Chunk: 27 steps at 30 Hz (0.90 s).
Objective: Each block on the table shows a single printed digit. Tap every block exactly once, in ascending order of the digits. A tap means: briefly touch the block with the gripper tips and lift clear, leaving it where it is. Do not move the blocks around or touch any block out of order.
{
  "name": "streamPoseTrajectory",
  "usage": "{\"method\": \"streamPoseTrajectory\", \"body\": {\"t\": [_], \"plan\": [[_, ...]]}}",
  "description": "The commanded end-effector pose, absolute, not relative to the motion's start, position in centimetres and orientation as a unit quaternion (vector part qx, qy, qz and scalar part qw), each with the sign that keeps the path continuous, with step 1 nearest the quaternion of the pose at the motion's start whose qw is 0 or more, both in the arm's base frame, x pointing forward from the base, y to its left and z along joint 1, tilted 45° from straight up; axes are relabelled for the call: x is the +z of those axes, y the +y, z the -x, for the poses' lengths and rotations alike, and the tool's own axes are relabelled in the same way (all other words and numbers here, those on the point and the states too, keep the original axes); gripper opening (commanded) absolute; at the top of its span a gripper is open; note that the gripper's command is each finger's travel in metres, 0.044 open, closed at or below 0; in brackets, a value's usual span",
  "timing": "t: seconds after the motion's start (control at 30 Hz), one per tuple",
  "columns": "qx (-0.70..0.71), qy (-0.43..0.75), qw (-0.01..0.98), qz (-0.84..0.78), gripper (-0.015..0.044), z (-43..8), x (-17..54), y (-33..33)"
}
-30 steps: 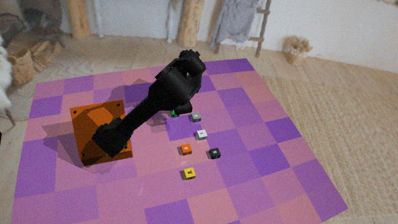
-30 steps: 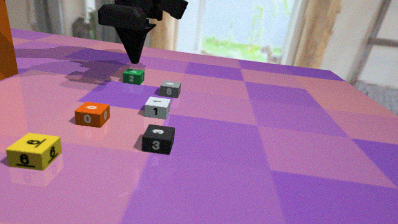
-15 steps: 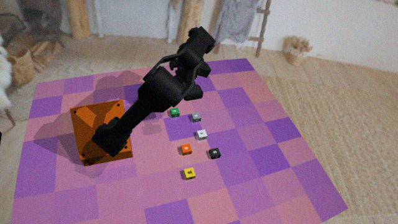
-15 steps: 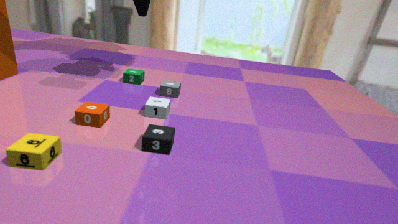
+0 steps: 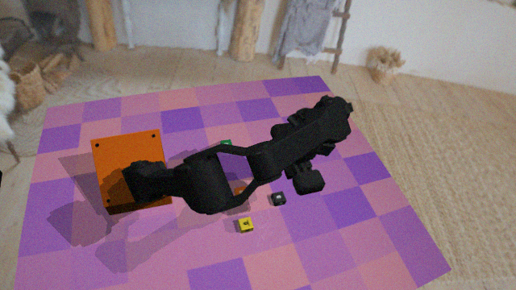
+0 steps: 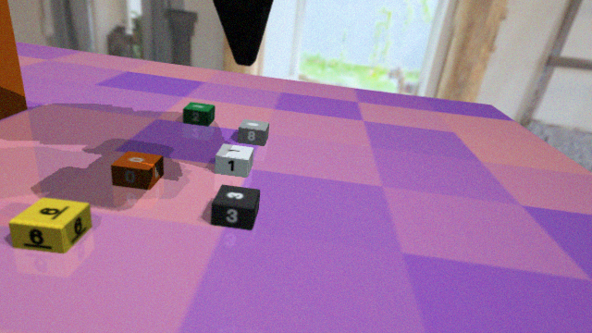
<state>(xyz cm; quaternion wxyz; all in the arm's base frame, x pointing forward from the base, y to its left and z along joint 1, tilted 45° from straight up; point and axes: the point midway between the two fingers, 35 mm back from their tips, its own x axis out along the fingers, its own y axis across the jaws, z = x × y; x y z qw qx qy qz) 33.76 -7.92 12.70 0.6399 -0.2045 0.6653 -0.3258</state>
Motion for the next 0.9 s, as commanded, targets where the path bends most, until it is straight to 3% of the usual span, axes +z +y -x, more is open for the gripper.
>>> {"method": "streamPoseTrajectory", "body": {"t": [0.0, 0.17, 0.87], "plan": [[-0.322, 0.664, 0.640, 0.211, 0.0020, -33.8, 12.1, -8.5], [-0.323, 0.664, 0.640, 0.212, 0.0020, -33.1, 7.4, -13.2], [-0.324, 0.664, 0.640, 0.213, 0.0020, -32.8, 5.4, -15.3]]}}
